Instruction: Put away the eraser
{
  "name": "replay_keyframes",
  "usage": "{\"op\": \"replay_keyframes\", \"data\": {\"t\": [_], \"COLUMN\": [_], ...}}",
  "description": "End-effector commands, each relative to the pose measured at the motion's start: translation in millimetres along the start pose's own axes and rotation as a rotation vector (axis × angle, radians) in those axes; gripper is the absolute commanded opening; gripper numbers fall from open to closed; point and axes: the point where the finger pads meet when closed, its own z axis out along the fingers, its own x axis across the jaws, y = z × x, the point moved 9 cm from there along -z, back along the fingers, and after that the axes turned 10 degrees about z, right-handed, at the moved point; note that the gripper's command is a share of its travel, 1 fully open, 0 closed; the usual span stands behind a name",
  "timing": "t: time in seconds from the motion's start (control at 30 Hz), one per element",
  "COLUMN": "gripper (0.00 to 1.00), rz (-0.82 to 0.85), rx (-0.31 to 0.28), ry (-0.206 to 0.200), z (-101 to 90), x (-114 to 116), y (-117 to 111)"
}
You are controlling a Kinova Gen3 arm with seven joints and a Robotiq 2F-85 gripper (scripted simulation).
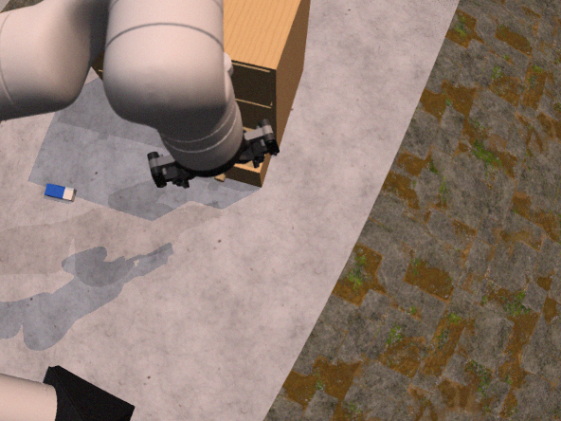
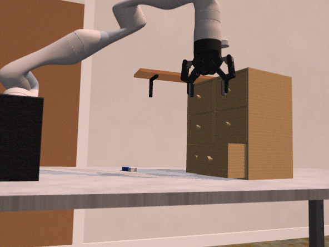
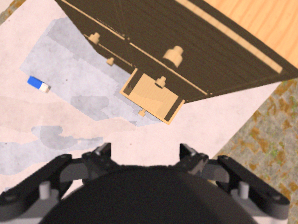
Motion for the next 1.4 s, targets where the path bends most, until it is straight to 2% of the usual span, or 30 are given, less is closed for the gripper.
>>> {"op": "replay_keyframes", "data": {"t": [0.0, 0.4, 0.77, 1.37], "gripper": [1.00, 1.00, 1.00, 1.00], "rz": [-0.068, -0.273, -0.338, -0.343], "rx": [0.007, 0.022, 0.027, 0.028], "ry": [0.005, -0.009, -0.012, -0.014], "z": [9.1, 32.7, 40.1, 41.5], "x": [6, 15, 18, 18], "y": [-7, -26, -32, -32]}}
